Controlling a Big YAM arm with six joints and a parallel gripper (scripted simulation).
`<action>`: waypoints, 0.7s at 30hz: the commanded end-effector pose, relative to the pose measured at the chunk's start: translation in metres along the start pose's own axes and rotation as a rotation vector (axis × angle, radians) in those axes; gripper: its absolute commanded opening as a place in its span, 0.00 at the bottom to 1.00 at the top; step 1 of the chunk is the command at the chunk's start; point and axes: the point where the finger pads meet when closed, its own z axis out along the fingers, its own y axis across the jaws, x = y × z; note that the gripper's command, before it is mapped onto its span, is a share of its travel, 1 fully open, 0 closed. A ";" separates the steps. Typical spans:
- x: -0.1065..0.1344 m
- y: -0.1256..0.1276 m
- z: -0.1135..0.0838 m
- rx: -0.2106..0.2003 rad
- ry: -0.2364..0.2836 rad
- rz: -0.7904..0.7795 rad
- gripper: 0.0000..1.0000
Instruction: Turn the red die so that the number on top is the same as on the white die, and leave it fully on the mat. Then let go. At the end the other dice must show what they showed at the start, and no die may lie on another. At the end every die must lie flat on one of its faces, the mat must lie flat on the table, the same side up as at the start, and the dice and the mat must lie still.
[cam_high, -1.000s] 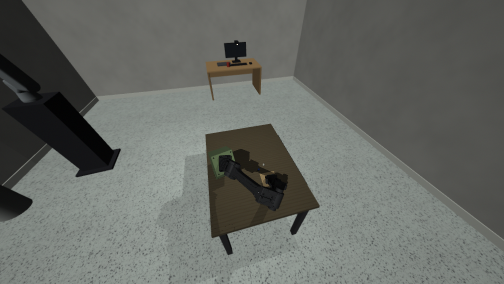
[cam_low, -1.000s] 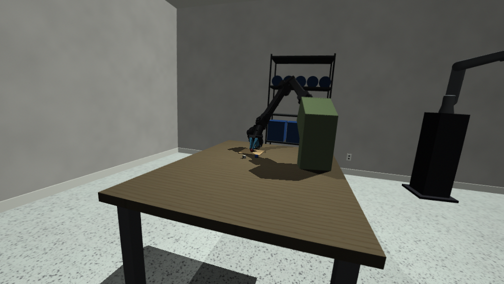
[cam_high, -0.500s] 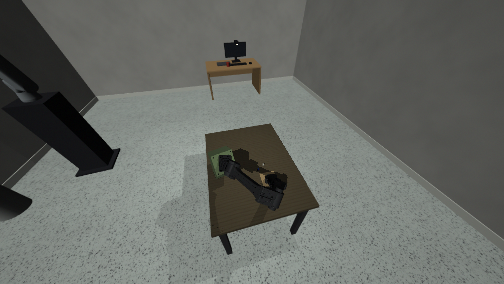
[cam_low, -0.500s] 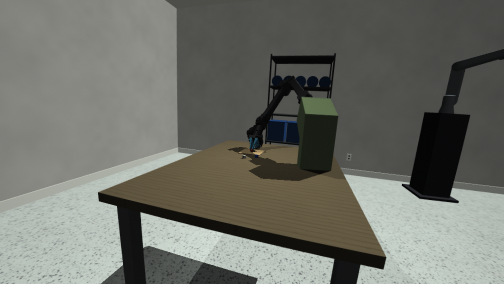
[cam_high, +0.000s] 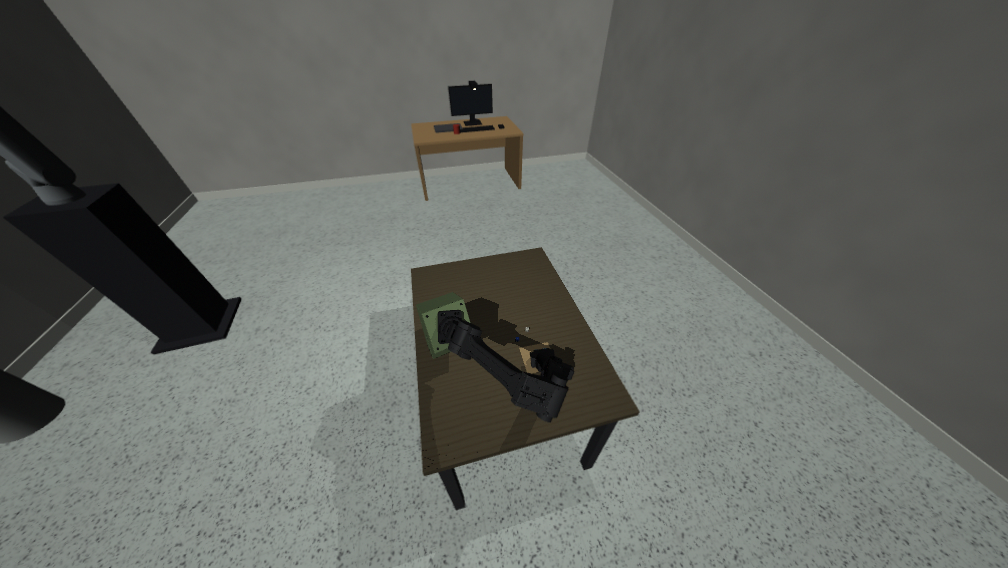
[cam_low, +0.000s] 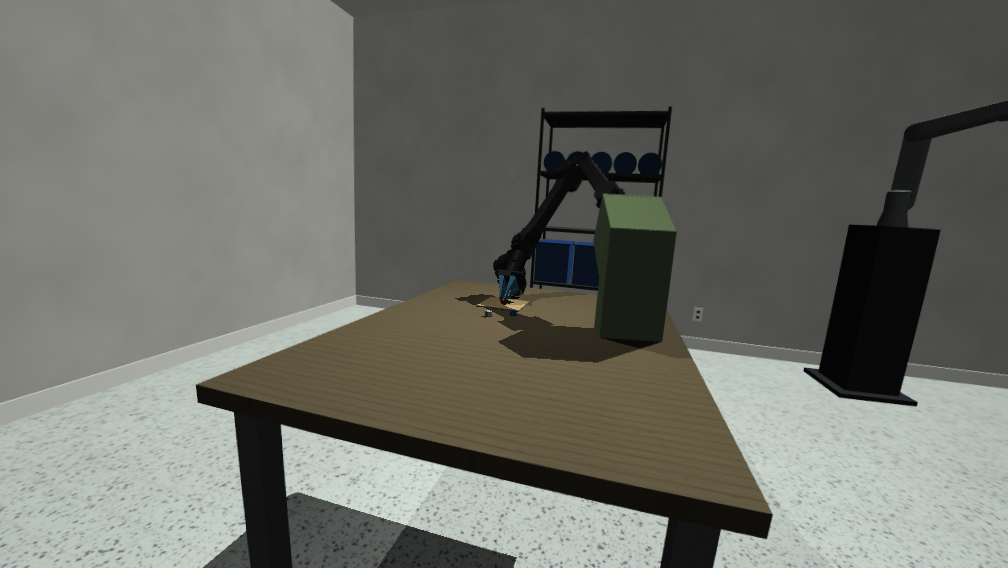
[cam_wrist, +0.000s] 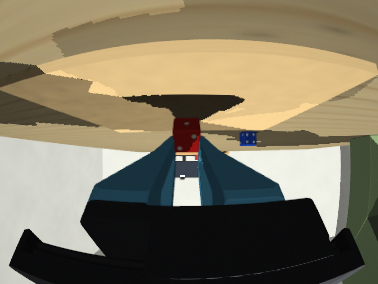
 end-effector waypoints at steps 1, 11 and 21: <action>0.000 0.001 0.004 -0.005 0.002 -0.009 0.11; 0.000 0.001 0.004 -0.005 0.002 -0.009 0.11; 0.000 0.001 0.004 -0.005 0.002 -0.009 0.23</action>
